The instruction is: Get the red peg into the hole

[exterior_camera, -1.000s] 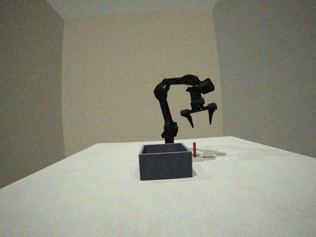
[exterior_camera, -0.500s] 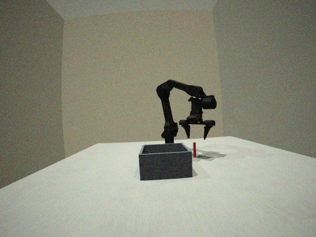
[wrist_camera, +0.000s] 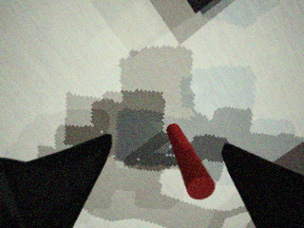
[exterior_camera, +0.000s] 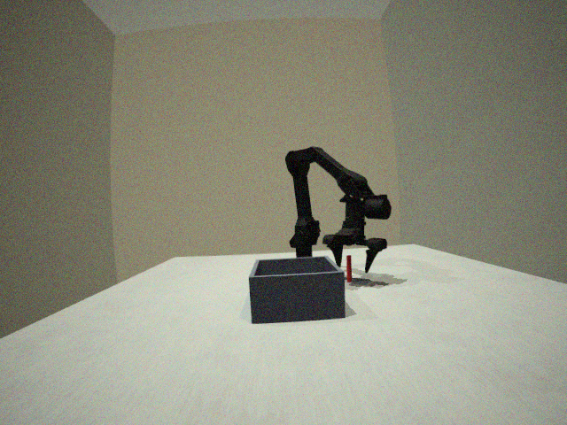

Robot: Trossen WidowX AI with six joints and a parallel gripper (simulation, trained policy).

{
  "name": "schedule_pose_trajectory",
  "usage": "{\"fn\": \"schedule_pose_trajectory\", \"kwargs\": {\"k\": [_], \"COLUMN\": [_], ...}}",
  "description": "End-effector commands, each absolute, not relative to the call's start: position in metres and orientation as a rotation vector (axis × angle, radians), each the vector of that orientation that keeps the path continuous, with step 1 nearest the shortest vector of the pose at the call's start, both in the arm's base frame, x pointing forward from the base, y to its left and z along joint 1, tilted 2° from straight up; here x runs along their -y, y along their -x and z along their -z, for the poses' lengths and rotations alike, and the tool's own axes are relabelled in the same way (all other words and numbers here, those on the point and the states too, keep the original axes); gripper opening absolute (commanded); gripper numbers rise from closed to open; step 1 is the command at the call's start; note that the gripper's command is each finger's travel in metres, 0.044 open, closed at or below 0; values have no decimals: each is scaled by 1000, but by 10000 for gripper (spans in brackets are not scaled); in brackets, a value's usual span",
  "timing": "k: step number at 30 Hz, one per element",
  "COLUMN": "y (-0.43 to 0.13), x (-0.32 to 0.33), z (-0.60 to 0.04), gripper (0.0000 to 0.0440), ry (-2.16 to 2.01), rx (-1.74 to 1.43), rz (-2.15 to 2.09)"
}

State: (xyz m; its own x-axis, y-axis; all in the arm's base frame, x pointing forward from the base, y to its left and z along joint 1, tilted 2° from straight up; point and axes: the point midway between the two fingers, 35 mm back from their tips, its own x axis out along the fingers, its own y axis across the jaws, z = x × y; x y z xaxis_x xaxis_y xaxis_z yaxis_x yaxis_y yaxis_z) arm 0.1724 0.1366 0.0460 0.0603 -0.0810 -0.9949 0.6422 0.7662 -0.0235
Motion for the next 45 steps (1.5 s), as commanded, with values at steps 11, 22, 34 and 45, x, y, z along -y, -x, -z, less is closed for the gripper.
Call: {"fn": "schedule_pose_trajectory", "kwargs": {"k": [11,22,34,45], "y": [-168,-179,-206,-236], "x": [-128,-122,-110,-82], "z": [-13,-31,-93,-134], "gripper": [131,0,0,0], "ry": [-455,-417,-437,-529], "rx": [-1447,-1404,-1285,-1161], "rz": [640,660,648,728]}}
